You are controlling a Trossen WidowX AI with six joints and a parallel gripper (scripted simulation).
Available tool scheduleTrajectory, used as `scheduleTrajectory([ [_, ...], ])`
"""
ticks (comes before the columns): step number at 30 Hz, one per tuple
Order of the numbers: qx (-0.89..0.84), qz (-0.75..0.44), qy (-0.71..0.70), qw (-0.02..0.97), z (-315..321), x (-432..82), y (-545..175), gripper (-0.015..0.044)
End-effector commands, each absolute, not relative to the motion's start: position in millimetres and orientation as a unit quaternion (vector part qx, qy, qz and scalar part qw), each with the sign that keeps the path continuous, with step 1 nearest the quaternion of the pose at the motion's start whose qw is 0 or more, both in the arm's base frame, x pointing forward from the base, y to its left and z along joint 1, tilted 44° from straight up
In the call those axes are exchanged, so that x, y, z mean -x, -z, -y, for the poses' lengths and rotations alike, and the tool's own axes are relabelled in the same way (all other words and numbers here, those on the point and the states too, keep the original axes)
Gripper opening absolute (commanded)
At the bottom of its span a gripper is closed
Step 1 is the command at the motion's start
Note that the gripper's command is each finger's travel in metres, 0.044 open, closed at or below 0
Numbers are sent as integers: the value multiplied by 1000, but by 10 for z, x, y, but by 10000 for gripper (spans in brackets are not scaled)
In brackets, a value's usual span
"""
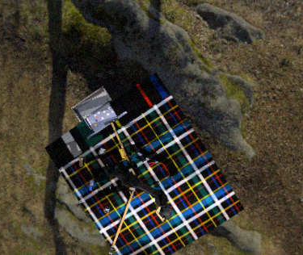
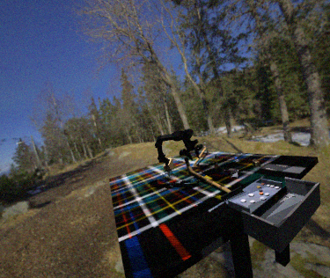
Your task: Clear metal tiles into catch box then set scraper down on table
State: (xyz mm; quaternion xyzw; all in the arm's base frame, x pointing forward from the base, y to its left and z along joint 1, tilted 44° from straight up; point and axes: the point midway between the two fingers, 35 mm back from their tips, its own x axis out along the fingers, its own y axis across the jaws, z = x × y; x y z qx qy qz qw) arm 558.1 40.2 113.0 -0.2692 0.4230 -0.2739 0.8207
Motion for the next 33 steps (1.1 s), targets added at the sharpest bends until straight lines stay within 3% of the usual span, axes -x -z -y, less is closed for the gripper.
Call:
scheduleTrajectory([
  [1,285,-413,266,823,-537,-5524,-1166,341],
  [5,296,-397,257,830,-705,-5472,-1252,440],
  [33,352,-280,198,871,-1723,-4857,-1794,440],
])
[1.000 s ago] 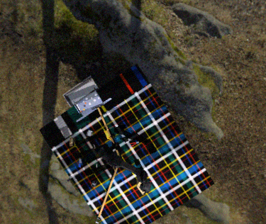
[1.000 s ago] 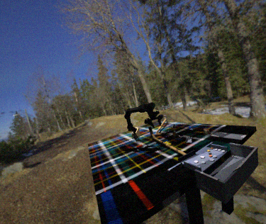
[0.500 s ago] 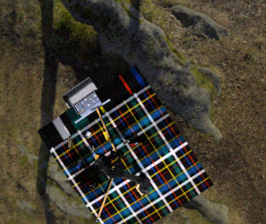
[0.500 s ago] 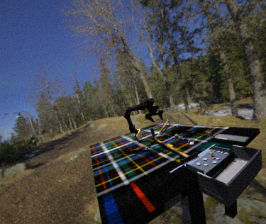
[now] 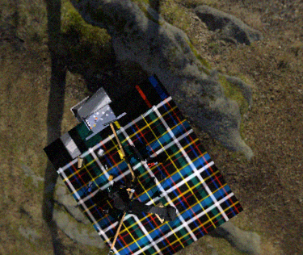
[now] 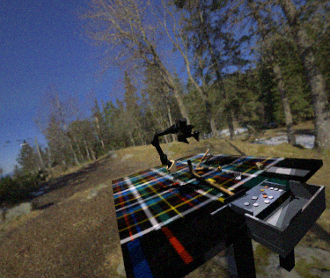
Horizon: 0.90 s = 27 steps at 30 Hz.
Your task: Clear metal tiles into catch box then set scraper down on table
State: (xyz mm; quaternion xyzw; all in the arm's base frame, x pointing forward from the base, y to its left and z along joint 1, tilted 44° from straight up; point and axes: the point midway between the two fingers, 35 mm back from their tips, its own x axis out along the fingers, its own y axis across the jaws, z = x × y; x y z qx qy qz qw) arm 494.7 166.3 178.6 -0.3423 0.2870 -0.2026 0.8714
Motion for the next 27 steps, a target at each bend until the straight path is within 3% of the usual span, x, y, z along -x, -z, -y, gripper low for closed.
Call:
scheduleTrajectory([
  [1,354,-276,196,872,-1753,-4828,-1810,440],
  [27,374,-177,148,898,-2334,-3968,-2178,440],
])
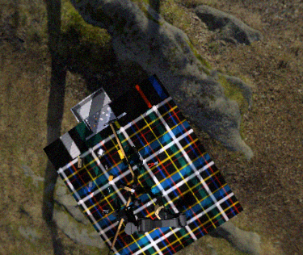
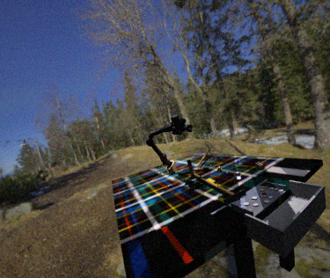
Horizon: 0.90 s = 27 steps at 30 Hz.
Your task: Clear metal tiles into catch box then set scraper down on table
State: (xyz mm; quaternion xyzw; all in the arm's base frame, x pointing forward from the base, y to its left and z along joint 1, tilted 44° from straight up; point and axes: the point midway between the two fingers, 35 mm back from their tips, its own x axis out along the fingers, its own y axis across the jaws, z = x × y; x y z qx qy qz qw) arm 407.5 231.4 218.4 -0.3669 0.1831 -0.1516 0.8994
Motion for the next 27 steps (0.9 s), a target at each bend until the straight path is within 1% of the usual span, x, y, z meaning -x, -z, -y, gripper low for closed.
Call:
scheduleTrajectory([
  [1,375,-173,147,899,-2349,-3932,-2189,440],
  [27,366,-91,107,920,-2505,-2992,-2394,440],
])
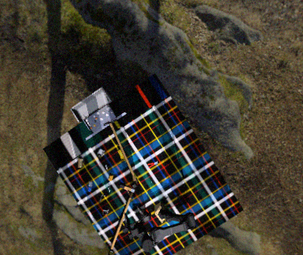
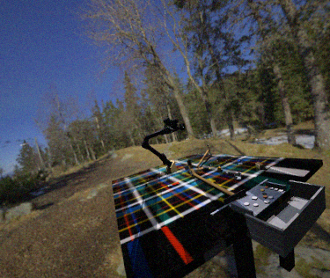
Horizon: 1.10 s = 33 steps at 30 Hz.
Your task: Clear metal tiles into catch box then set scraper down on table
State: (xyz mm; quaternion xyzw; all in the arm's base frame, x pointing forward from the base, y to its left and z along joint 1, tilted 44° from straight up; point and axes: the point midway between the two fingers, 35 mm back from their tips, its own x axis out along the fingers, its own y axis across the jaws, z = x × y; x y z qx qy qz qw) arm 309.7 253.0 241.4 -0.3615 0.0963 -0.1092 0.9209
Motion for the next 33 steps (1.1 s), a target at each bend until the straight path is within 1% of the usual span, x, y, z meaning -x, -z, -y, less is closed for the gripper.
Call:
scheduleTrajectory([
  [1,365,-88,106,921,-2503,-2957,-2398,440],
  [7,361,-77,100,924,-2487,-2802,-2414,440],
  [33,361,-78,99,924,-2494,-2809,-2407,440],
])
